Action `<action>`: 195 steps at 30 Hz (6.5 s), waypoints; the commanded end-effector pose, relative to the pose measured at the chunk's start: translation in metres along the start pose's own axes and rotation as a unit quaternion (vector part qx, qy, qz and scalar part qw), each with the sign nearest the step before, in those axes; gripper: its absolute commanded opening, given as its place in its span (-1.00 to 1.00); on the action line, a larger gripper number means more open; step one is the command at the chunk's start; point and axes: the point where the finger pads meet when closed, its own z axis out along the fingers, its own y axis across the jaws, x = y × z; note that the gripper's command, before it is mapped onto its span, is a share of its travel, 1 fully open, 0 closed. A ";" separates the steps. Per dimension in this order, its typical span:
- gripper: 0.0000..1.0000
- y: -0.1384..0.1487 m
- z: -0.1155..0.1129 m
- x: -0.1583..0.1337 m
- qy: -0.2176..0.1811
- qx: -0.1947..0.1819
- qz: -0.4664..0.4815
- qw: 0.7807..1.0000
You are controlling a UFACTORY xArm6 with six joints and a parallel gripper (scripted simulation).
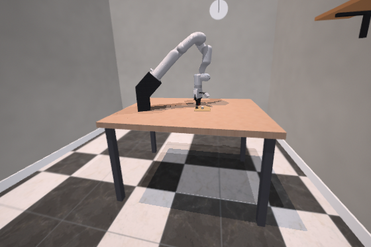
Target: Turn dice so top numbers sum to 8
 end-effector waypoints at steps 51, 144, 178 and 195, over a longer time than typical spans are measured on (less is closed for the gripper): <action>-0.69 0.000 -0.093 0.000 0.000 0.000 0.000 1.000; -0.69 0.059 -0.010 0.156 0.000 0.000 -0.262 0.965; -0.69 0.059 -0.009 0.156 0.000 0.000 -0.262 0.965; -0.69 0.059 -0.009 0.157 0.000 0.000 -0.262 0.965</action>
